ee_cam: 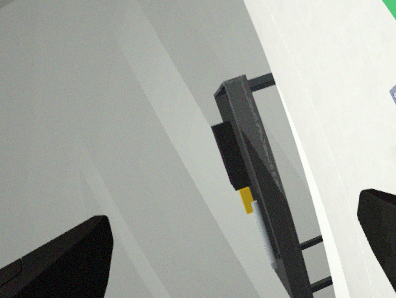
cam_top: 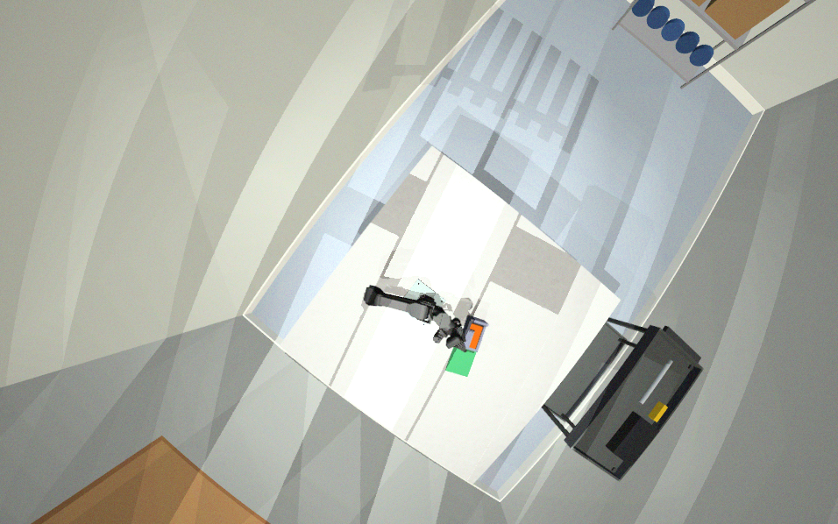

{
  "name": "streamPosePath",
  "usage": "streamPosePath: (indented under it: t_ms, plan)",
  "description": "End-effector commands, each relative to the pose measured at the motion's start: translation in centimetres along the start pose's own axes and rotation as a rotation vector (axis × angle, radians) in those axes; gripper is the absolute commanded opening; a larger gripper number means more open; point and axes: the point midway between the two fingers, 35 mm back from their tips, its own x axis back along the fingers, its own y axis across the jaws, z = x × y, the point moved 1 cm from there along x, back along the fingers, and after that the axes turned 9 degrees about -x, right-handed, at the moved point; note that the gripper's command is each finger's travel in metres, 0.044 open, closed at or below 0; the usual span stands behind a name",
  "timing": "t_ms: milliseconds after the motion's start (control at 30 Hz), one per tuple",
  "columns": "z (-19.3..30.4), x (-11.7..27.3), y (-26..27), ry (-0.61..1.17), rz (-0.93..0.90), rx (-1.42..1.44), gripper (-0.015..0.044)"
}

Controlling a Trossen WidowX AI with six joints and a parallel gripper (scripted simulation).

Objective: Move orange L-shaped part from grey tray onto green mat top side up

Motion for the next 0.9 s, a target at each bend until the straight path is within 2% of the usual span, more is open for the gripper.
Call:
streamPosePath:
  t_ms: [0, 100, 233, 267, 567, 867]
  plan:
    - [0.1, 0.0, 0.0, 0.000, 0.007, 0.015, 0.0374]
    - [0.5, -0.2, 0.1, 0.001, 0.061, 0.127, 0.0295]
    - [1.8, -0.7, 0.1, 0.021, 0.202, 0.419, 0.0190]
    - [2.2, -0.9, 0.1, 0.033, 0.244, 0.500, 0.0180]
    - [5.4, -2.5, -1.2, 0.269, 0.657, 1.184, 0.0180]
    - [8.2, -4.0, -3.7, 0.766, 1.054, 1.681, 0.0180]
